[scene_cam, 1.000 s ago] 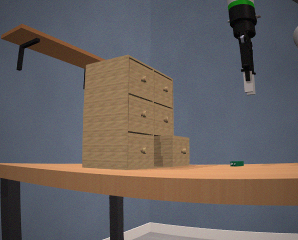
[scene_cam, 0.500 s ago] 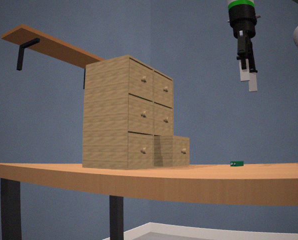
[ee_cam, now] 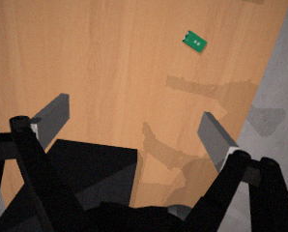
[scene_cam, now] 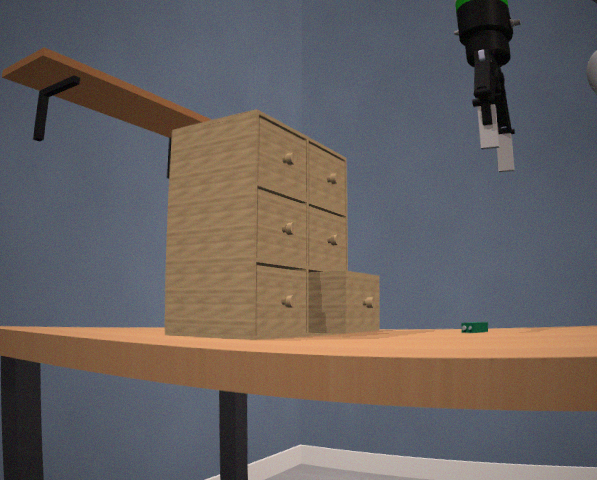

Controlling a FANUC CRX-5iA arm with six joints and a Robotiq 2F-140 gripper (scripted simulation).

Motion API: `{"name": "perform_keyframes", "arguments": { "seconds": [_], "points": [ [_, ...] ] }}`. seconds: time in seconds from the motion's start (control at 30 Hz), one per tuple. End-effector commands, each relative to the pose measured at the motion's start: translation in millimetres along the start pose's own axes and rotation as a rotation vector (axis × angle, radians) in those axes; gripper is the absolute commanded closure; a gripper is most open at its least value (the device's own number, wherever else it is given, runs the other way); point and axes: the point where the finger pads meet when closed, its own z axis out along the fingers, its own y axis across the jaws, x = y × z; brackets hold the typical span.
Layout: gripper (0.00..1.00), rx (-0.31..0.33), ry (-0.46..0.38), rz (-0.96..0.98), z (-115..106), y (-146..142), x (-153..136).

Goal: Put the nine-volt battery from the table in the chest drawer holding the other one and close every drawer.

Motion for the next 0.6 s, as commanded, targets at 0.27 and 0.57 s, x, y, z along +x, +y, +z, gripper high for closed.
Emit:
{"name": "perform_keyframes", "arguments": {
  "seconds": [0.27,0.57],
  "points": [
    [0.00,0.001,0.000,0.000,-32,0,0],
    [0.00,0.001,0.000,0.000,-32,-1,11]
  ]
}}
